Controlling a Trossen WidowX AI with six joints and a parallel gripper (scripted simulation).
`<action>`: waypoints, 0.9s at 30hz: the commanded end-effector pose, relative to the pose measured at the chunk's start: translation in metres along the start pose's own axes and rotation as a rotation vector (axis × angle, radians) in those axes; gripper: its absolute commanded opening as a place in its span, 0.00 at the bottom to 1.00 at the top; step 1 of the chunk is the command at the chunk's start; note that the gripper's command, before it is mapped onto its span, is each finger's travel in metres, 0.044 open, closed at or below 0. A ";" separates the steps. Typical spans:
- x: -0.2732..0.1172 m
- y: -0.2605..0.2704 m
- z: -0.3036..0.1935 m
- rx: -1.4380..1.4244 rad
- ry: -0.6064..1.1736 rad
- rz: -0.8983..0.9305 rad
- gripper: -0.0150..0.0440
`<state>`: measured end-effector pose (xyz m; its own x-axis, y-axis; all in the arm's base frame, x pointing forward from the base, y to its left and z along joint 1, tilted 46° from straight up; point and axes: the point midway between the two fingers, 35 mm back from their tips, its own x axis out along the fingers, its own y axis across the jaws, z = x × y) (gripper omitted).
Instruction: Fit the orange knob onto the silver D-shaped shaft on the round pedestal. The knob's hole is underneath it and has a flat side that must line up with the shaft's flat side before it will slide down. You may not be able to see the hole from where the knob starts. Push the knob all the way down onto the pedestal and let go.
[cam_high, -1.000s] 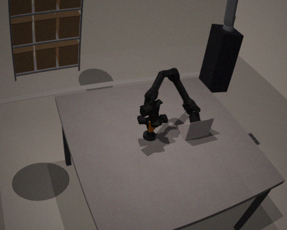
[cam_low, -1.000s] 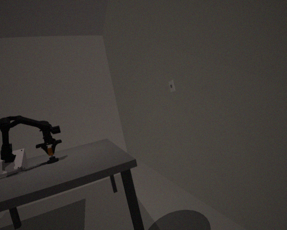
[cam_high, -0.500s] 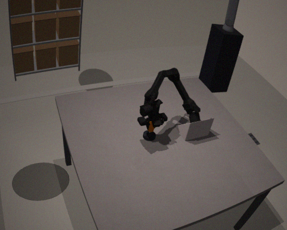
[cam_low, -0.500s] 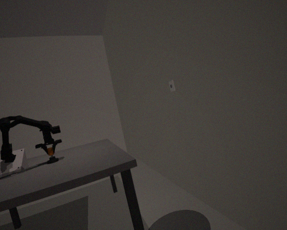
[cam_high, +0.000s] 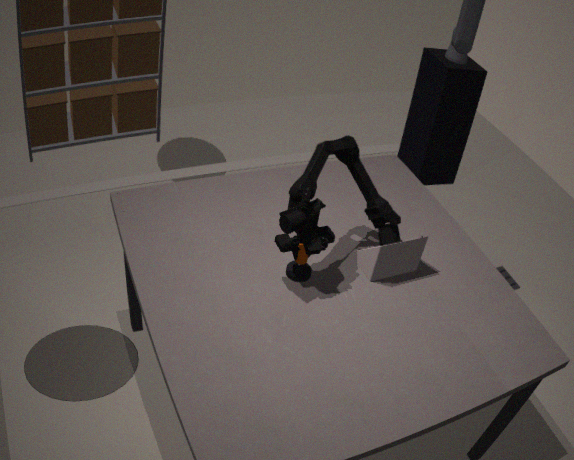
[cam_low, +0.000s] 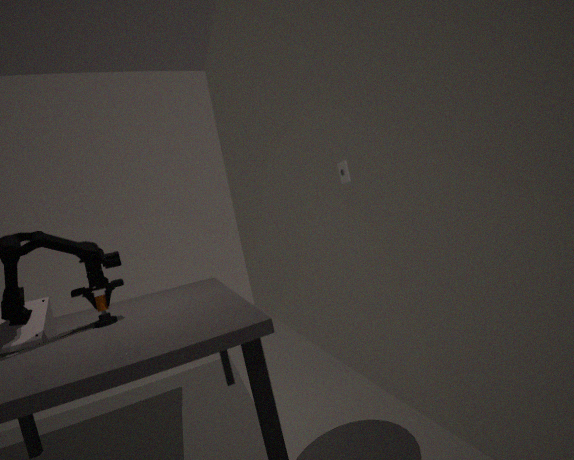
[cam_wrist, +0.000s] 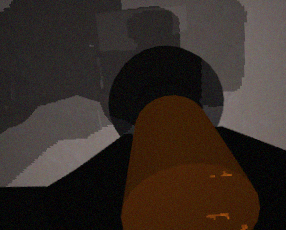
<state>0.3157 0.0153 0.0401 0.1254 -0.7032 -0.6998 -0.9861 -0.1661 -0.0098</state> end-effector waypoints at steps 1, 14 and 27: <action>-0.003 -0.001 0.000 -0.005 -0.001 -0.001 0.25; -0.002 0.000 0.000 -0.215 -0.001 -0.001 0.25; -0.002 -0.001 -0.001 -0.215 -0.001 -0.001 0.25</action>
<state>0.3155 0.0147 0.0404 0.1223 -0.7034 -0.7002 -0.9416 -0.3053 0.1423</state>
